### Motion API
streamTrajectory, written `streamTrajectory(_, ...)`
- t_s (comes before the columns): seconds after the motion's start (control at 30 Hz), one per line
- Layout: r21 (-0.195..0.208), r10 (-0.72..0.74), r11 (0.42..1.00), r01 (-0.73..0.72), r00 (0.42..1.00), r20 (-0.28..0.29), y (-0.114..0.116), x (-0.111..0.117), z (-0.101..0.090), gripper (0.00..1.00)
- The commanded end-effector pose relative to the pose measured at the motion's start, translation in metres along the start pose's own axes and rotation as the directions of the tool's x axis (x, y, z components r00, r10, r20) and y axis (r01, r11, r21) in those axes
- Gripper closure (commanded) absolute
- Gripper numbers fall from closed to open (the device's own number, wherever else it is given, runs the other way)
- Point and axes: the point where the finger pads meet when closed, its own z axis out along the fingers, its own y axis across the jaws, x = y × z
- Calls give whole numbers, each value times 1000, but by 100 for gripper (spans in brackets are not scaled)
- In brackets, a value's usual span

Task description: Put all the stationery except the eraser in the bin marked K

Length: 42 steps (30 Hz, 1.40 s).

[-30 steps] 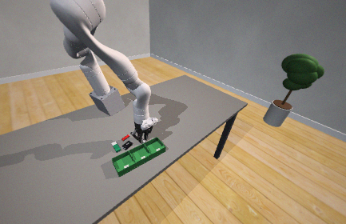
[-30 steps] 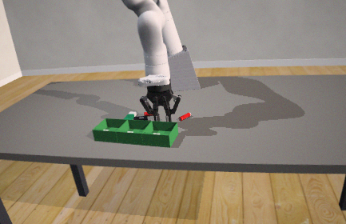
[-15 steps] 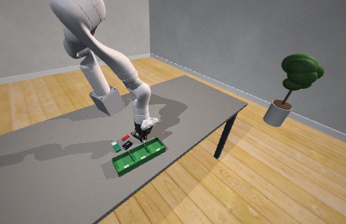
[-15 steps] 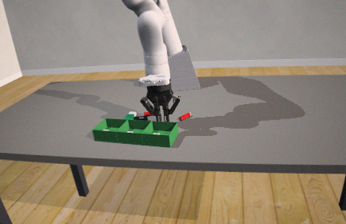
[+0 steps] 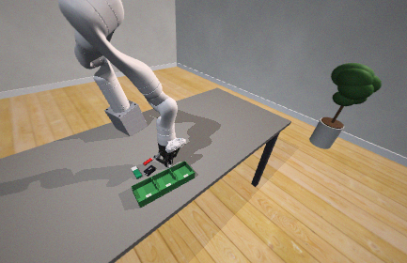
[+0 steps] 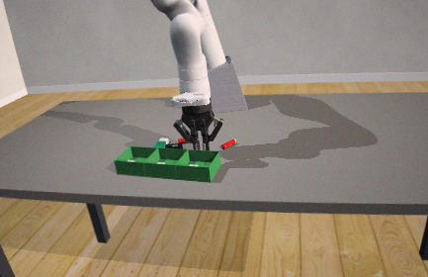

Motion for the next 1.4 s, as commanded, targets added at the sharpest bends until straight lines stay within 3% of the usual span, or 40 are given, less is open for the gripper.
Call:
streamTrajectory(0.0,0,0,1000,0,1000,-1,0,1,0,90)
streamTrajectory(0.67,0,0,1000,0,1000,-2,0,1,-60,90)
streamTrajectory(1.37,0,0,1000,0,1000,-2,0,2,-60,90)
